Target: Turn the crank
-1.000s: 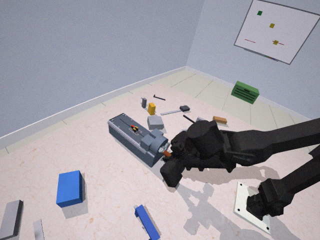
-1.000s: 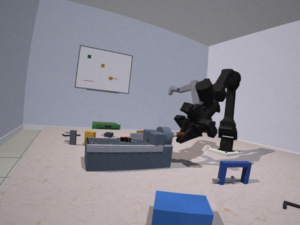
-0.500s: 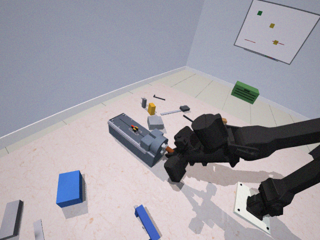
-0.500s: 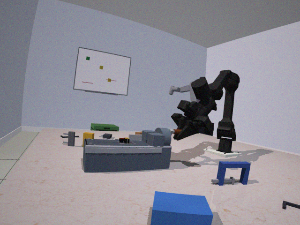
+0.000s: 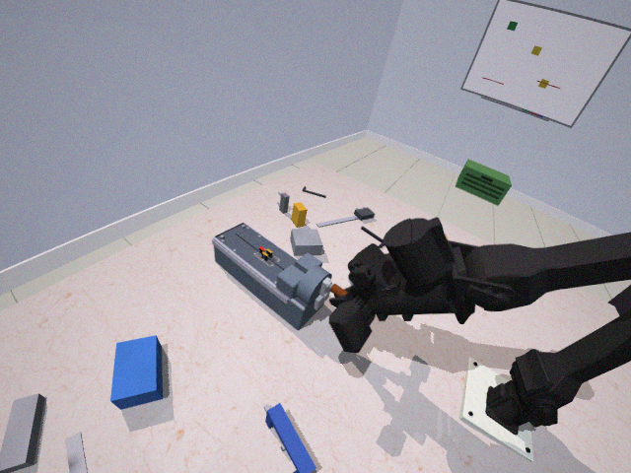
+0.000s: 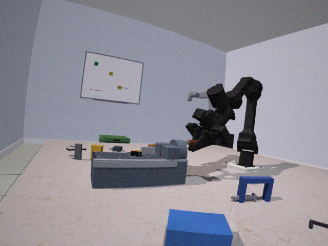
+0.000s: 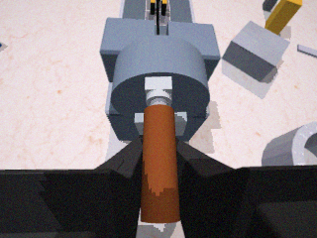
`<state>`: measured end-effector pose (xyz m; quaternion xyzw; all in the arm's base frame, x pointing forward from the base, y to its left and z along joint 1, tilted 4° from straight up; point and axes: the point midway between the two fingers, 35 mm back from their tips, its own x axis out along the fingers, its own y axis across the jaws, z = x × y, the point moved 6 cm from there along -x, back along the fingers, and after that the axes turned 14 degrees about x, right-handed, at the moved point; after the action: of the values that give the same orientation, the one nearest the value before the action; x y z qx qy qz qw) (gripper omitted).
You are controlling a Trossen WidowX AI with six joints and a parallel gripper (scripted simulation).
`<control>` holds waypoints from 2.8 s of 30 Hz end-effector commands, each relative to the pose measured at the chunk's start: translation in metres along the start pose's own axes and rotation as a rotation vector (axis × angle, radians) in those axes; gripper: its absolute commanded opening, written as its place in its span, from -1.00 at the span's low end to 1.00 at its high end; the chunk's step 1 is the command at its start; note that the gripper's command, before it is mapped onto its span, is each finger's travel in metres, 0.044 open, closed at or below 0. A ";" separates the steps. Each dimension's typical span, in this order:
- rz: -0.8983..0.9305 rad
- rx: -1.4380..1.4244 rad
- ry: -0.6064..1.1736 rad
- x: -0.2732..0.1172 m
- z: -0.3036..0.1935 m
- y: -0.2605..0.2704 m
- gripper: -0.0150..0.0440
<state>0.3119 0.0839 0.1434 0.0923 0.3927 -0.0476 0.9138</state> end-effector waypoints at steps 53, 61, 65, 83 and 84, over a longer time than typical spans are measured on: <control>-0.020 0.005 -0.010 0.009 -0.003 -0.028 -0.49; -0.020 0.005 -0.010 0.012 -0.005 -0.032 -0.49; -0.021 0.005 -0.010 0.015 -0.007 -0.034 -0.49; -0.021 0.005 -0.010 0.030 -0.021 -0.039 -0.49; -0.021 0.005 -0.010 0.031 -0.022 -0.039 -0.49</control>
<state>0.3106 0.0502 0.1084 0.0919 0.3841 -0.0568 0.9169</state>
